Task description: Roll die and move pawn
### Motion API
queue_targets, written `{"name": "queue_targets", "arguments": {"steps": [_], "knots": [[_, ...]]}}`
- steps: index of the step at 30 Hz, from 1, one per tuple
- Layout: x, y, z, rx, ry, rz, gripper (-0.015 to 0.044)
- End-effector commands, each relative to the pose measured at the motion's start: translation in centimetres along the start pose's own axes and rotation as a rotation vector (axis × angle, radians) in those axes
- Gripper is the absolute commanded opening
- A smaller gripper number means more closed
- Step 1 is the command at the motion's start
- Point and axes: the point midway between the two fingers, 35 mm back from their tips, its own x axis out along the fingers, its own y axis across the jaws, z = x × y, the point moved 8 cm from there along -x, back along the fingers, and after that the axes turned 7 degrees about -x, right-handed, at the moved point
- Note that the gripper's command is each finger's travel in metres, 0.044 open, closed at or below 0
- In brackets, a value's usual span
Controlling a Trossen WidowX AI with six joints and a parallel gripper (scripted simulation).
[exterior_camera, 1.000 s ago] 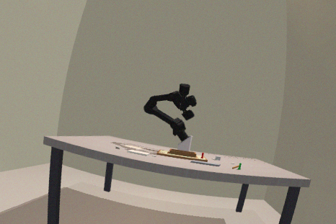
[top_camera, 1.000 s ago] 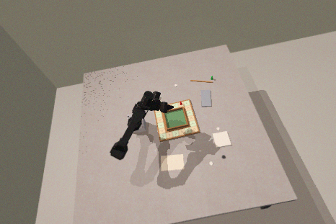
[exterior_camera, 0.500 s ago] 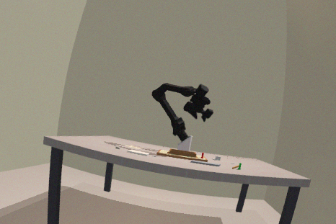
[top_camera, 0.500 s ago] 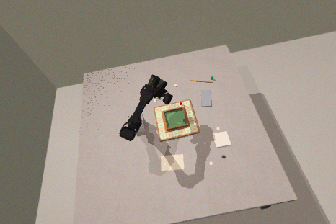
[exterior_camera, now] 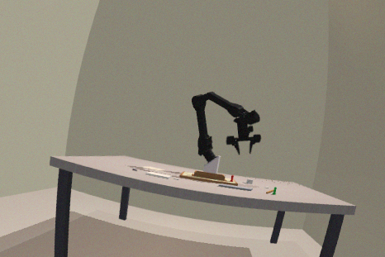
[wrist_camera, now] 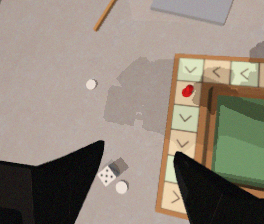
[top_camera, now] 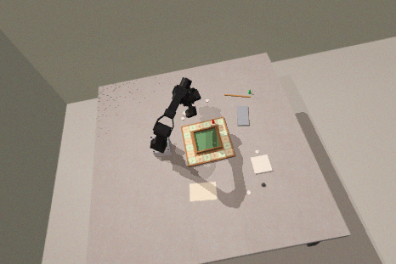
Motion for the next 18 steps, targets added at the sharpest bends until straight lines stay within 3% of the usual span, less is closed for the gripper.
{"name": "queue_targets", "arguments": {"steps": [1, 9, 18], "knots": [[4.8, 4.4, -2.2, 0.359, 0.196, -0.104, 0.0275], [9.0, 7.8, -5.9, 0.652, 0.31, -0.275, 0.0275], [9.3, 7.7, -6.2, 0.673, 0.315, -0.291, 0.0275]]}}
